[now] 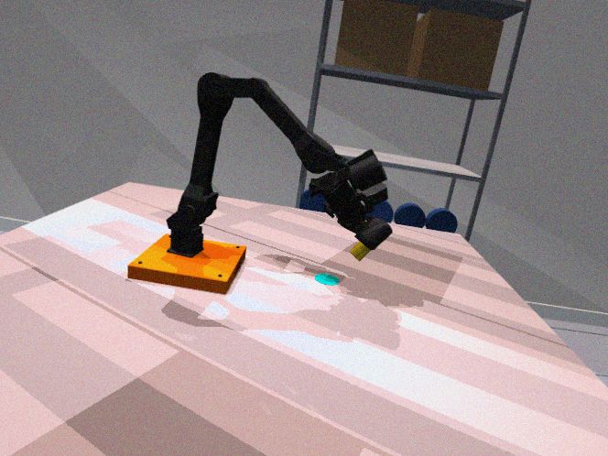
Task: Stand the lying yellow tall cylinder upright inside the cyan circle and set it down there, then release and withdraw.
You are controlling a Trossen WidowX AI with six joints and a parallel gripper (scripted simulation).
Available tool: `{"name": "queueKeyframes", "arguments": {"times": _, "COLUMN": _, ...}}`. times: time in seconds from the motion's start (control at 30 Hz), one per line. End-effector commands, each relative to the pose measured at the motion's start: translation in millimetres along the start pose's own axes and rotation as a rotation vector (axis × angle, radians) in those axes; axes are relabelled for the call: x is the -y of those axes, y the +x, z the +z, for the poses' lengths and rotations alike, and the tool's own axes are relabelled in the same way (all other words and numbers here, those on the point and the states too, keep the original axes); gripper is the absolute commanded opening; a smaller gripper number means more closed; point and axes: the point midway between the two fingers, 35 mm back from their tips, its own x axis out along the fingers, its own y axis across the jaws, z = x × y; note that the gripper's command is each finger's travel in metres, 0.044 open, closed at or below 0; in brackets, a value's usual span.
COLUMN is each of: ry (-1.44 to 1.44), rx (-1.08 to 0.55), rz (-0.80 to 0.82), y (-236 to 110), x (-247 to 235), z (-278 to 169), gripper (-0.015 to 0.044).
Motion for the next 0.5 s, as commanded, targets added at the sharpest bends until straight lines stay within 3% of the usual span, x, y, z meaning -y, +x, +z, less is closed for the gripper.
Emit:
{"name": "queueKeyframes", "arguments": {"times": 0.0, "ry": 0.002, "rx": 0.027, "rz": 0.004, "y": -1.1, "x": 0.5, "z": 1.1, "gripper": 0.0105}}
{"name": "queueKeyframes", "arguments": {"times": 0.47, "ry": 0.001, "rx": 0.115, "rz": 0.016, "y": -4.9, "x": 2.4, "z": 0.4, "gripper": 0.0105}}
